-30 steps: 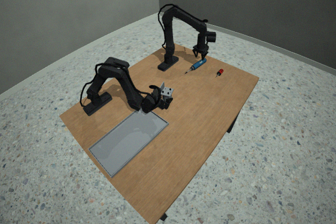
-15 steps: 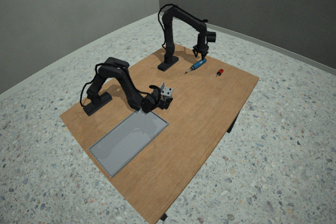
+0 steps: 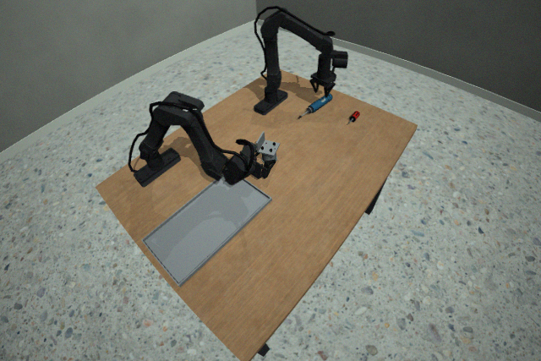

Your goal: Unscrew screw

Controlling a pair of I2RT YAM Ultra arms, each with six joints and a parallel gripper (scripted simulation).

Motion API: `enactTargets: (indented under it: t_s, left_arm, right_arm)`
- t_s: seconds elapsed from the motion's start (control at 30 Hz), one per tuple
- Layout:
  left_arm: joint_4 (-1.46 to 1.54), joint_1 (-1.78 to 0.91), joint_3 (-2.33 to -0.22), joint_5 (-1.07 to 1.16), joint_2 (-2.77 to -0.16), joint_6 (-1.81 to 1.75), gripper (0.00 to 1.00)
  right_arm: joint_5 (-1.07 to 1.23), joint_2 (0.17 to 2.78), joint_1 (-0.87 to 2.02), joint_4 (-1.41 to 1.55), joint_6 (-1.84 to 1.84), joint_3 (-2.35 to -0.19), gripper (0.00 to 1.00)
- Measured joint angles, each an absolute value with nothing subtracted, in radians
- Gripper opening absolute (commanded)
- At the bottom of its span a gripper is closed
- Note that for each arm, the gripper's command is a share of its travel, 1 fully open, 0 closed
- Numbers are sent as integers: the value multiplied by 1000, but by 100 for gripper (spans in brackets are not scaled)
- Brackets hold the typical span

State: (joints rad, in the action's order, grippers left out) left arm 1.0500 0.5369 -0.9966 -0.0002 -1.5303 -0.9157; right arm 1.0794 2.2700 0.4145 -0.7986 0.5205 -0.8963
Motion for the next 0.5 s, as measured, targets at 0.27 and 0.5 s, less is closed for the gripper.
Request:
enactTargets:
  t_s: [0.27,0.5]
  left_arm:
    - [1050,537,-997,0,-1530,-916,65]
    - [1050,537,-997,0,-1530,-916,65]
  right_arm:
    - [1095,2256,403,-776,542,-885,86]
    - [1116,2233,369,-738,574,-871,86]
